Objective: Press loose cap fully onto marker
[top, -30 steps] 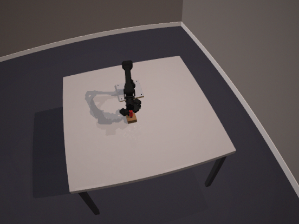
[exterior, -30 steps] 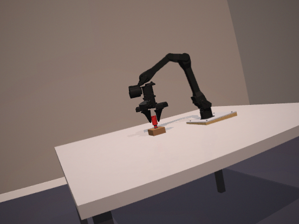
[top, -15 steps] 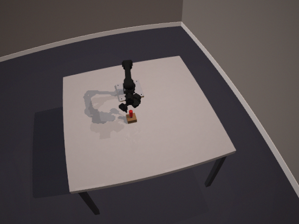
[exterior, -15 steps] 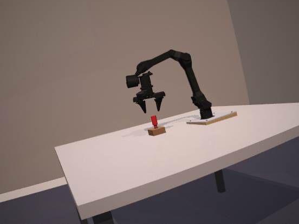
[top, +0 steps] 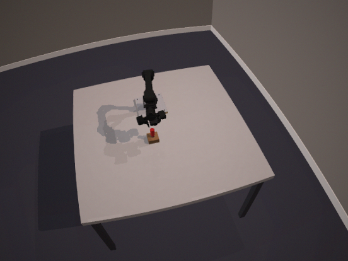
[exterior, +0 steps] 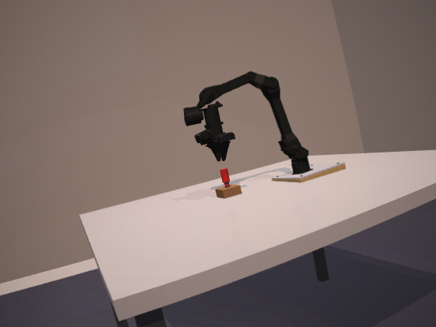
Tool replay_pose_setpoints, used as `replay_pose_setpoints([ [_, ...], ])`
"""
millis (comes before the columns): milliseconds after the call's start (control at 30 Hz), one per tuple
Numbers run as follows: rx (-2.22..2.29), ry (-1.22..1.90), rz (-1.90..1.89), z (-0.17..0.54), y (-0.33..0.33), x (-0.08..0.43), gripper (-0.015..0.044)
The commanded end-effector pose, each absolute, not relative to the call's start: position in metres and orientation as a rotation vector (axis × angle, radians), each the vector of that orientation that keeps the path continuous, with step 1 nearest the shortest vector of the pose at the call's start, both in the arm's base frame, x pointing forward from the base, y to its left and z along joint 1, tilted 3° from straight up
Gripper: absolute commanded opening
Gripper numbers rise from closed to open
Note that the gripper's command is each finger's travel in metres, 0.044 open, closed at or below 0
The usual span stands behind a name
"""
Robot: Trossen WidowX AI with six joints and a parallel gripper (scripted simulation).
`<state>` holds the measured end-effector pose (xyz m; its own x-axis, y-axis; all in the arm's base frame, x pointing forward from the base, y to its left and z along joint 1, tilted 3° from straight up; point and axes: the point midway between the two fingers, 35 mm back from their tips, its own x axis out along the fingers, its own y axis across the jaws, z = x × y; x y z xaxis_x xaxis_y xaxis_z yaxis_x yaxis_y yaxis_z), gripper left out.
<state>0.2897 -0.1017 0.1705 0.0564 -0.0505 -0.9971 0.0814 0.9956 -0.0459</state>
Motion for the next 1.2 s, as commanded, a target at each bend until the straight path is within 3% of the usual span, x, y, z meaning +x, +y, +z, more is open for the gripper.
replay_pose_setpoints([
  [0, 0.084, 1.511, -0.152, 0.168, -0.101, 0.289, 0.0072],
  [100, 0.084, 1.511, -0.152, 0.168, -0.101, 0.289, 0.0000],
  [1167, 0.084, 1.511, -0.152, 0.142, -0.102, 0.290, 0.0000],
])
